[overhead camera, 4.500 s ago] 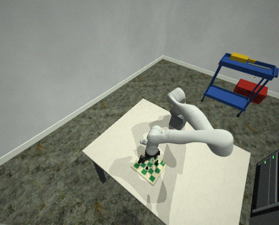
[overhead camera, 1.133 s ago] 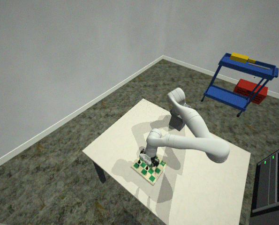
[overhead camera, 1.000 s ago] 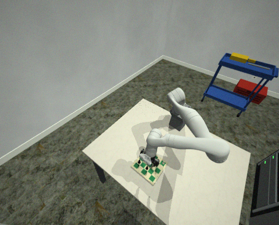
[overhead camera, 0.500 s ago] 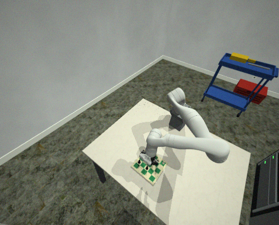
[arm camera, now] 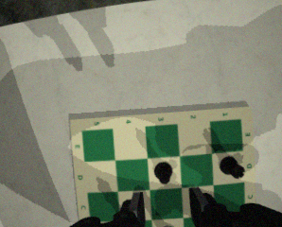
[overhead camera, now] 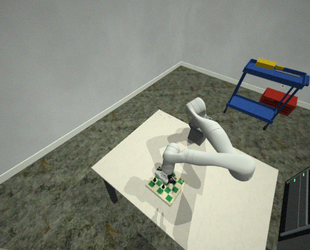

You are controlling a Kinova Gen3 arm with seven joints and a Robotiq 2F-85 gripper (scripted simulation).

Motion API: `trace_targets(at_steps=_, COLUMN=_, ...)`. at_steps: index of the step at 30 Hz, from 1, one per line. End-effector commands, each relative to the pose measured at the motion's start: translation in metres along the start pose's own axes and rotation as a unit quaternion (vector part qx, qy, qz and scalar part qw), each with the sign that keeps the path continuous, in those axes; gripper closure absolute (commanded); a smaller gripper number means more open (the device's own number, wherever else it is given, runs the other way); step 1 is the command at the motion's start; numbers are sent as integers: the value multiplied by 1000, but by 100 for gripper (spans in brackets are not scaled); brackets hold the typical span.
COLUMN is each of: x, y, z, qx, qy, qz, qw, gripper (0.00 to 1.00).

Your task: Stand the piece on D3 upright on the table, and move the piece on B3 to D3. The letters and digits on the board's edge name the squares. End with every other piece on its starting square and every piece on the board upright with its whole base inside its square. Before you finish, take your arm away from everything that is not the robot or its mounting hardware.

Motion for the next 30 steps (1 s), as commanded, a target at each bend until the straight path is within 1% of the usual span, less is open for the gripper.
trace_targets(at_steps=1, x=0, y=0, z=0, qx=0, qy=0, qz=1, qw=1000, gripper=63)
trace_targets(at_steps=16, x=1, y=0, z=0, qx=0, qy=0, qz=1, qw=1000, gripper=63)
trace_targets(at_steps=30, x=11, y=0, z=0, qx=0, qy=0, qz=1, qw=1000, gripper=63)
Point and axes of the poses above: the point where the finger pads meet when closed, its own x axis out along the fingers, its own z axis across the jaws, y = z × x, the point moved 2 cm from there along -x, back along the fingers, and after that the axes turned 14 degrees about -x, right-handed, at the moved point
